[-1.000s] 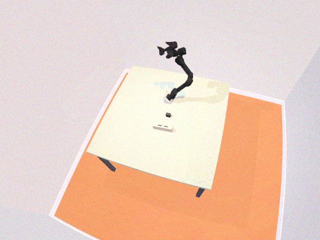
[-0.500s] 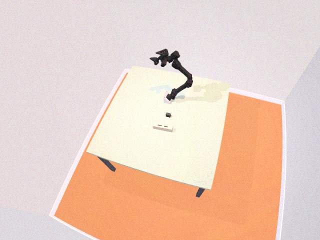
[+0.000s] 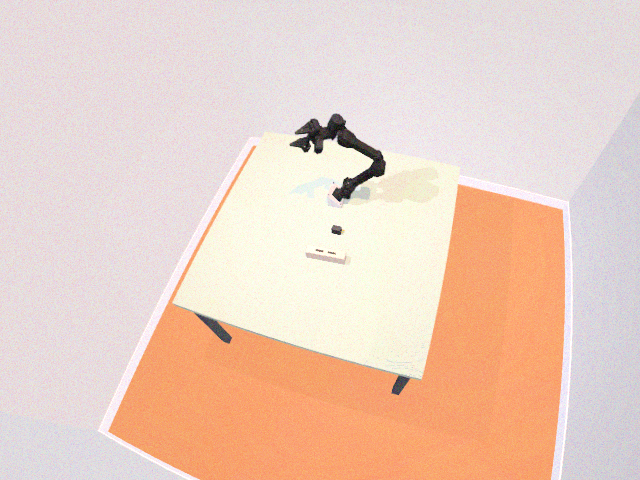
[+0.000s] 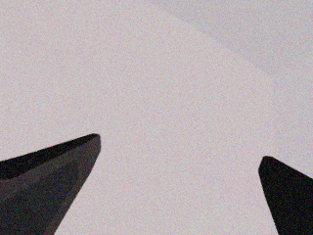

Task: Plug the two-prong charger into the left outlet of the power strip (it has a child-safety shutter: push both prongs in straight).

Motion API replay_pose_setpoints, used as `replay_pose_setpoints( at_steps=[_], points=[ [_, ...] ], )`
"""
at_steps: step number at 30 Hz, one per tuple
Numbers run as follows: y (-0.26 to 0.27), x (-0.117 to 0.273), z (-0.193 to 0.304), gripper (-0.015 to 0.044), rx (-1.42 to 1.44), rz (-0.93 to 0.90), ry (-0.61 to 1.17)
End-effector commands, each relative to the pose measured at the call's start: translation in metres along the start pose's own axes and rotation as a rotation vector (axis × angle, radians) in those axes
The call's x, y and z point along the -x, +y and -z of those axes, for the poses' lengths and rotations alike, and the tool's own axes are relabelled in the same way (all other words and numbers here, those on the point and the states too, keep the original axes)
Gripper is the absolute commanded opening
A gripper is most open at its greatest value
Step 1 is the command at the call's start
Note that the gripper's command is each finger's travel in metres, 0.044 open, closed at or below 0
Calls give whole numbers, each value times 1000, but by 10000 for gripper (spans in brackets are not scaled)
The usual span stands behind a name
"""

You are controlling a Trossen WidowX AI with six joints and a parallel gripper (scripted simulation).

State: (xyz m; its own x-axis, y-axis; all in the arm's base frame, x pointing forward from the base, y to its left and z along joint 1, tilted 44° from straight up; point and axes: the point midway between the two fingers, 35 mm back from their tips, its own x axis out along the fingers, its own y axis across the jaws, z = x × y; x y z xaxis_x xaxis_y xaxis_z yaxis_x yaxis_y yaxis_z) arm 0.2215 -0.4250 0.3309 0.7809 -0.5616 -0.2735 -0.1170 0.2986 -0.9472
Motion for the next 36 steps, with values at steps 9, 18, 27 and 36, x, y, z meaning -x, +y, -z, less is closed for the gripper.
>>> replay_pose_setpoints(
  at_steps=[9,18,27,36],
  points=[
    [76,-25,-66,440,-20,-239,-148],
    [131,-27,-116,440,-2,-414,-262],
    [184,-17,-163,440,28,-591,-378],
    [235,8,-205,440,59,-773,-490]
  ],
)
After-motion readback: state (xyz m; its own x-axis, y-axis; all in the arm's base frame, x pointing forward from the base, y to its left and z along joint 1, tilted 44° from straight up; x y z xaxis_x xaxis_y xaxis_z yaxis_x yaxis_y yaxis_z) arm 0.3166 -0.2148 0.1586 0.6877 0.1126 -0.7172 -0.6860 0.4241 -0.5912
